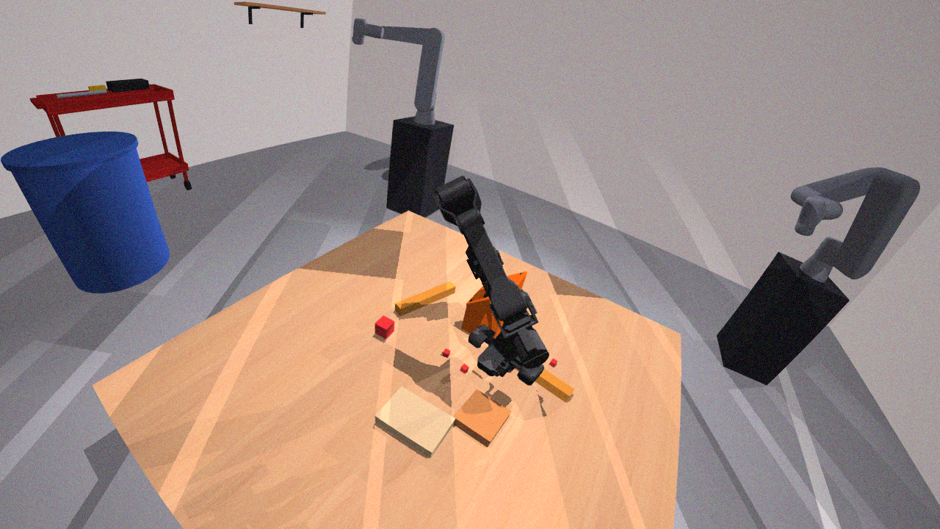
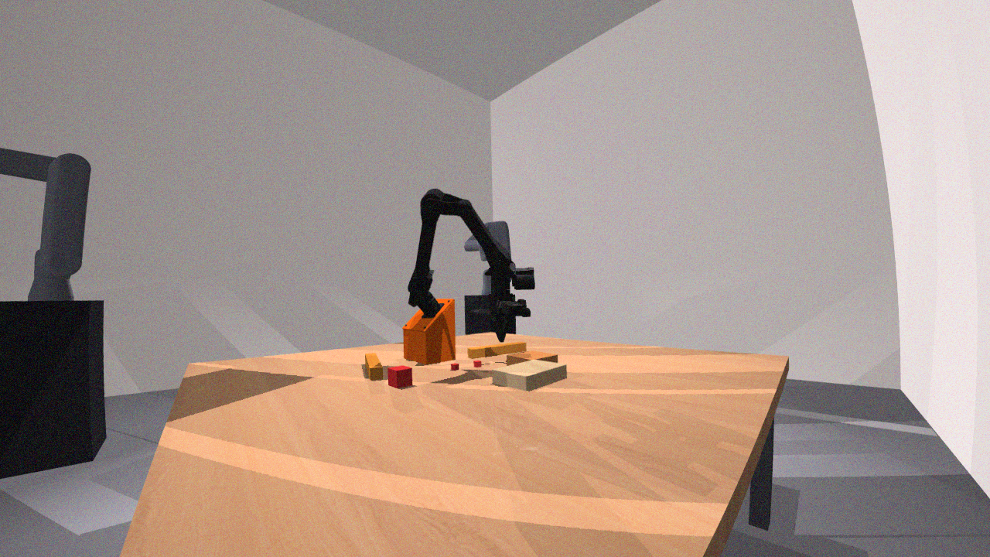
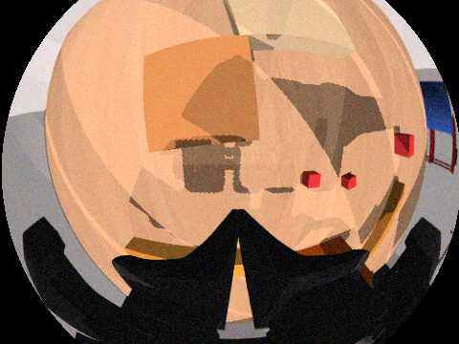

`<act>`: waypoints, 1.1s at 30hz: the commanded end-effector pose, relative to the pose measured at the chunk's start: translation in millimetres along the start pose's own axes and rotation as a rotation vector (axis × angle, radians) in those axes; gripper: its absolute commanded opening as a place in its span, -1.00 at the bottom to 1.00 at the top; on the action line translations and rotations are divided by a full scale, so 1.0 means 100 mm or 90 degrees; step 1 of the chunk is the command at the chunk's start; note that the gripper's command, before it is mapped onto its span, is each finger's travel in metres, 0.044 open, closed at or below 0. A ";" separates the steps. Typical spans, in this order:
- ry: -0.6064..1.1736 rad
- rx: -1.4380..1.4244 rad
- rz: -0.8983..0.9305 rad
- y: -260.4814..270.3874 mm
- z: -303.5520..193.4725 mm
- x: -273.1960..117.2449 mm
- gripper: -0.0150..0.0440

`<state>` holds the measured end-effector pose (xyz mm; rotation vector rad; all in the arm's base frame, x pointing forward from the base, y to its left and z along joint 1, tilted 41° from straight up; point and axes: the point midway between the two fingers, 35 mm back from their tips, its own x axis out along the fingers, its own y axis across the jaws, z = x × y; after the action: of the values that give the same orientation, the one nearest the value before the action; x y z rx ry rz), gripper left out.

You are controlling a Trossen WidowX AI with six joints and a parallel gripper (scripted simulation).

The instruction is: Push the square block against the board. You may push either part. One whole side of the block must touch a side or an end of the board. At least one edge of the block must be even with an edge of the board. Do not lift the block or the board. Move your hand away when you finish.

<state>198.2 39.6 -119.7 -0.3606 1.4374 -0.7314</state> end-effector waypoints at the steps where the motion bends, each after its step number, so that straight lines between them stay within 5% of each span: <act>1: 0.005 0.005 0.017 0.08 0.26 -0.06 -0.49; 12: -0.008 0.030 0.053 -0.05 1.63 -0.15 -0.49; 23: -0.012 -0.091 0.008 -0.85 2.82 -0.07 -0.49; 33: -0.008 -0.122 -0.006 -1.10 3.02 -0.04 -0.49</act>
<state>466.4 -100.0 -3.4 -0.4961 1.4790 -0.6133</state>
